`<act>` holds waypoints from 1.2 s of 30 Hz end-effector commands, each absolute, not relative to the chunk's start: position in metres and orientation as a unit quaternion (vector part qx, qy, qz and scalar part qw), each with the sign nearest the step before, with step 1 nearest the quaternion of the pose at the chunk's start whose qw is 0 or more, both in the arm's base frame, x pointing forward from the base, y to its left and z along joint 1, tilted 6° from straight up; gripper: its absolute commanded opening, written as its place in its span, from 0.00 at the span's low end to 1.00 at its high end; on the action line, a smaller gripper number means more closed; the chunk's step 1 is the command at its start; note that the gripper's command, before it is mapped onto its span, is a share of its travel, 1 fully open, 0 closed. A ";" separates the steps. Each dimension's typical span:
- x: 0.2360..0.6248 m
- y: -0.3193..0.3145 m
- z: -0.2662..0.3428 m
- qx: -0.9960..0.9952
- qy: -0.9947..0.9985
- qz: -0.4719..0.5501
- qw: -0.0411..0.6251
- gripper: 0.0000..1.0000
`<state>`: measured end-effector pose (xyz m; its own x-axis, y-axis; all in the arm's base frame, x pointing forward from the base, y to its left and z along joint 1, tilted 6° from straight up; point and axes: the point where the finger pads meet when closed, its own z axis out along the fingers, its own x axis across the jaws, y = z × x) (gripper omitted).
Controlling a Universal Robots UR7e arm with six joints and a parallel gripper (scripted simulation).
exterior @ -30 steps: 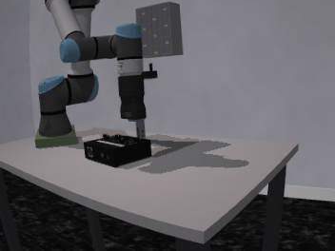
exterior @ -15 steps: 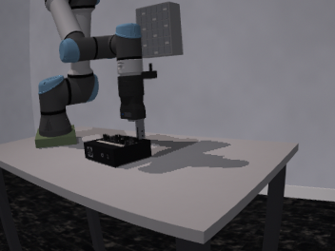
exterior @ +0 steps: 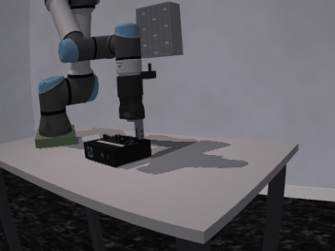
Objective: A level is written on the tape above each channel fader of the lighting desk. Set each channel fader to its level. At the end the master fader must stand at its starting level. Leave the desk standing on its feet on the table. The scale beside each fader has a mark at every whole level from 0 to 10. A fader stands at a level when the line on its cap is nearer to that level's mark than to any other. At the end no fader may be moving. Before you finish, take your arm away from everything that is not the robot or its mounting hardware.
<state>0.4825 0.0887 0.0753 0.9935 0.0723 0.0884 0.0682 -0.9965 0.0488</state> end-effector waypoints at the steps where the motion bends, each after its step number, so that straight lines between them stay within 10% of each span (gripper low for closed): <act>1: 0.483 0.087 0.076 0.998 0.035 0.046 0.023 0.00; 36: 0.484 0.069 0.077 0.998 0.035 0.046 0.023 0.00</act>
<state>0.4836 0.0723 0.0761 0.9934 0.0728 0.0885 0.0688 -0.9965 0.0471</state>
